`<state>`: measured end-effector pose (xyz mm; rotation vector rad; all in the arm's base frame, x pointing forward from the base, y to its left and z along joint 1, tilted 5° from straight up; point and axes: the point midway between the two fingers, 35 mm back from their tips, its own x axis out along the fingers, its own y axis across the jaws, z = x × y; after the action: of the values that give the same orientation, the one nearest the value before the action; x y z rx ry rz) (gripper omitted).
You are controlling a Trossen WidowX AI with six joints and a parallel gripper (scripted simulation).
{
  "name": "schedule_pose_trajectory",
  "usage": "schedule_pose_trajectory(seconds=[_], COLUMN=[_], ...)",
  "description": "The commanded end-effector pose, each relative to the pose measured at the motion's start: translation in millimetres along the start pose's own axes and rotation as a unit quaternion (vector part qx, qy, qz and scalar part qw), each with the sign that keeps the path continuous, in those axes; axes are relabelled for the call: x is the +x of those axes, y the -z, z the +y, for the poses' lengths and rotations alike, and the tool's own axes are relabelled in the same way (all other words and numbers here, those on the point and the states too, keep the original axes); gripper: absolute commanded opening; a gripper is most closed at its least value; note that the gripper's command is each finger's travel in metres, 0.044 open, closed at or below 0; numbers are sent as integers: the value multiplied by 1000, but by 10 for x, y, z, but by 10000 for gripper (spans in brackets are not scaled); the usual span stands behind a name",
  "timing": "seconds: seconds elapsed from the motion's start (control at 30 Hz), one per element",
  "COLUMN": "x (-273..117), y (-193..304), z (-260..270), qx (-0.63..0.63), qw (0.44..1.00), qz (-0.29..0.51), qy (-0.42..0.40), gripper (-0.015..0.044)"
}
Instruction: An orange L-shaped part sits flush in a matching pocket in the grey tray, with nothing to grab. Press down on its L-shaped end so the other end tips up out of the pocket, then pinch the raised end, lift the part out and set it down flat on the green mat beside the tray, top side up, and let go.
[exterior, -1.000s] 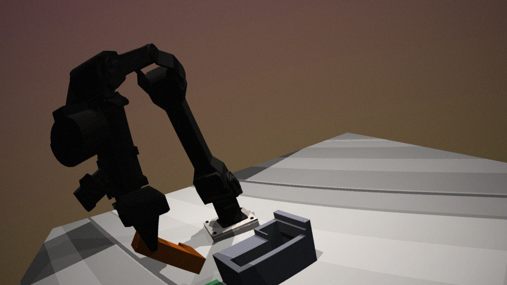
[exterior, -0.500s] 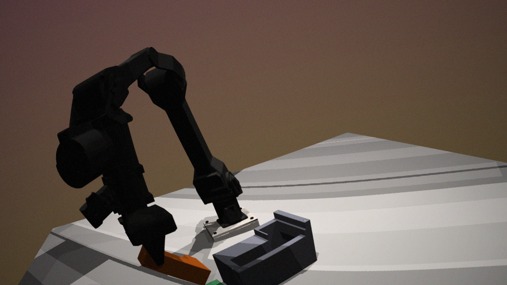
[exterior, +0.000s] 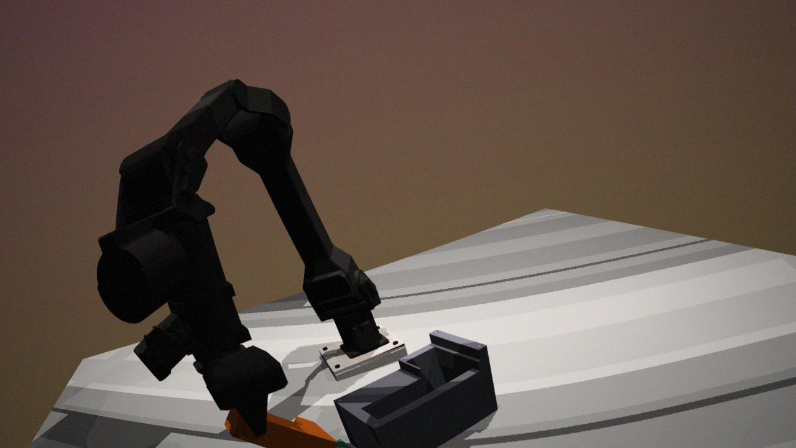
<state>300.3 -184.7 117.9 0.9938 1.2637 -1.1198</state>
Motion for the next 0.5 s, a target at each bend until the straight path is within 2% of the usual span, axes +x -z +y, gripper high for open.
schedule_pose_trajectory(seconds=[0.0, 0.47], x=[70, 259], y=[4, 7], z=[-12, -17], qx=[-2, -2], qw=[1000, 1000], qz=[1, 0], qy=[3, 3], gripper=[0, 0])
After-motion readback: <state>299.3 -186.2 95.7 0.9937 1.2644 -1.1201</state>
